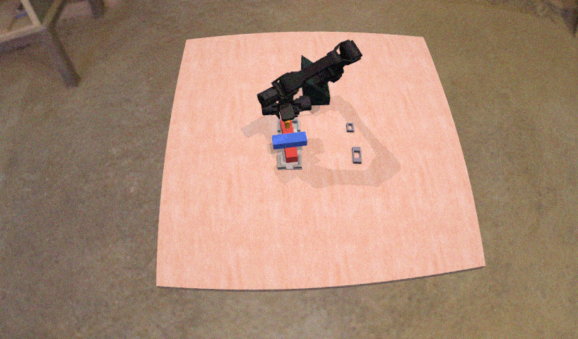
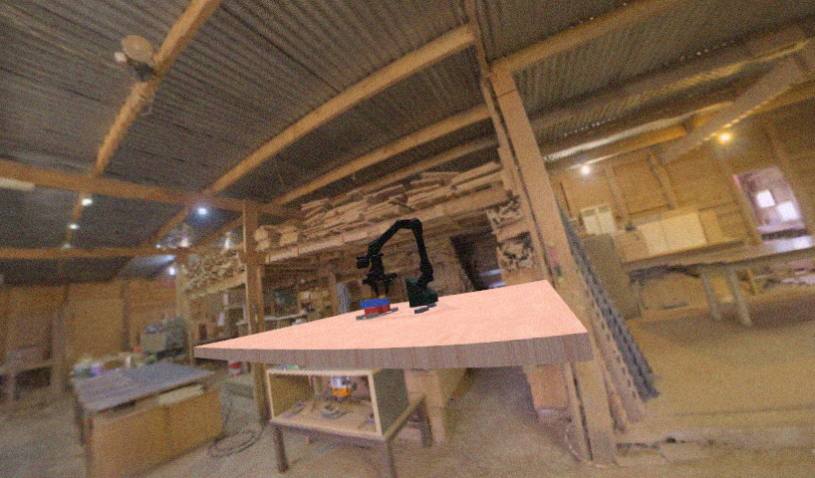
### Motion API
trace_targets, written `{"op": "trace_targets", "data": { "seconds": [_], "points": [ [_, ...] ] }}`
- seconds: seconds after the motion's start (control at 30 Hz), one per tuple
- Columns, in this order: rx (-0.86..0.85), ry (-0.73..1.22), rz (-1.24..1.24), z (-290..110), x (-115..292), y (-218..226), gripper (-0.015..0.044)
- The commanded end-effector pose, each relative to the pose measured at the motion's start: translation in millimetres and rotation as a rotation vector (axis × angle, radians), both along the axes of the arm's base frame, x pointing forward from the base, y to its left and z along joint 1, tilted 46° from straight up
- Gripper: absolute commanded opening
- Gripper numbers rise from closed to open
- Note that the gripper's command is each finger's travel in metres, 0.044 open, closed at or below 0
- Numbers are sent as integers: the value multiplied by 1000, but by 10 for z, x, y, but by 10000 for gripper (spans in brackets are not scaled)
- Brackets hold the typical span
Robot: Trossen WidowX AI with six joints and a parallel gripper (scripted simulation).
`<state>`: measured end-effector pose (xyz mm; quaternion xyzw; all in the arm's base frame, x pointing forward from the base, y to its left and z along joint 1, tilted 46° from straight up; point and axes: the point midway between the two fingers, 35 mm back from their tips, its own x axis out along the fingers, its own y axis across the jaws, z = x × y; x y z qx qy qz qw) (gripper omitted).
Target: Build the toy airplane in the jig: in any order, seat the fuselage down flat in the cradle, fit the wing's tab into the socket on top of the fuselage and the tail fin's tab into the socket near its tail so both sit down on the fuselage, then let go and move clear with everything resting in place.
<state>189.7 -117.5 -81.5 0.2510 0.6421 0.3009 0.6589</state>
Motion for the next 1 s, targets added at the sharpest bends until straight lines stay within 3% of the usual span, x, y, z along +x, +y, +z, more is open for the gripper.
{"op": "trace_targets", "data": {
  "seconds": [0.0,0.97],
  "points": [
    [-21,-17,-5,399,-1,-412,260],
    [-21,-17,-5,414,12,-433,260]
  ]
}}
